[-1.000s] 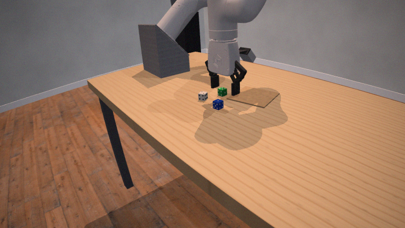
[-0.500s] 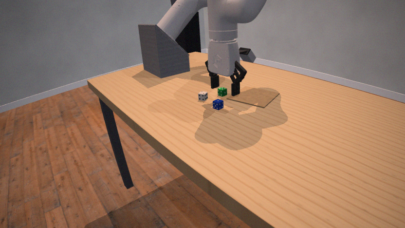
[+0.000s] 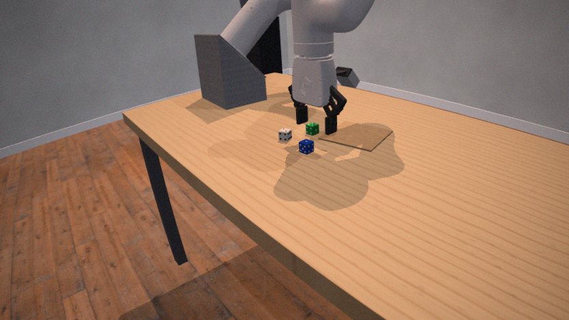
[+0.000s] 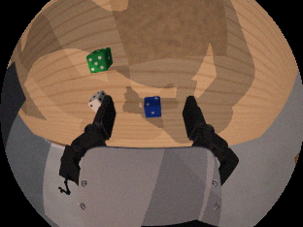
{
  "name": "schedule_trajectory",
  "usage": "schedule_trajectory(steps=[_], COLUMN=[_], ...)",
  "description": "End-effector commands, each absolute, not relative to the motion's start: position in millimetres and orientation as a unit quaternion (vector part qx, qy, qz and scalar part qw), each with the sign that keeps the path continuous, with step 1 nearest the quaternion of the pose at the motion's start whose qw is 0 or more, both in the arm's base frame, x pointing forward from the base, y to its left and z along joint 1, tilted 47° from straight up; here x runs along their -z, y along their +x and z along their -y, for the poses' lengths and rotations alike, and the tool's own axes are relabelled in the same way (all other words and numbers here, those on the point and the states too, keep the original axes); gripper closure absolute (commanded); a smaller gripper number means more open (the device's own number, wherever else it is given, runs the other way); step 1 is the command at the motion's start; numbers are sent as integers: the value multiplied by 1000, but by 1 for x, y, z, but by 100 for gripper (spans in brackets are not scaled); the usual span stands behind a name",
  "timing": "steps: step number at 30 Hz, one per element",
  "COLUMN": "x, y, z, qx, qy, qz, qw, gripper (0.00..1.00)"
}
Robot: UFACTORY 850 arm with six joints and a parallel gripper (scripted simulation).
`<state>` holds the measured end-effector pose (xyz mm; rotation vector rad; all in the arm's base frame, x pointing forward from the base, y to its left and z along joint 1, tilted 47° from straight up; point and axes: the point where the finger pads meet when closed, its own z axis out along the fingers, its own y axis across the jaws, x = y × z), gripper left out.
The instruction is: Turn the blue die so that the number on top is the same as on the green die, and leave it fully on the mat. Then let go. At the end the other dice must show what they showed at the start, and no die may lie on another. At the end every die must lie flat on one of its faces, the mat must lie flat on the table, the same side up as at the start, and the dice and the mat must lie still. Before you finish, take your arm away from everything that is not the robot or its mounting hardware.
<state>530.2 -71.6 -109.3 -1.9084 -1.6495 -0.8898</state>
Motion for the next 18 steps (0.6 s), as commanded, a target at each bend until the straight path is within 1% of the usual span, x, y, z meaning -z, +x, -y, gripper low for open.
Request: schedule_trajectory(steps=[1,12,18], x=[109,108,107], y=[531,518,482], z=[72,69,59], qx=[324,324,324], qy=[-694,-694,-694], qz=[600,600,600], qw=[231,231,231], gripper=[0,0,0])
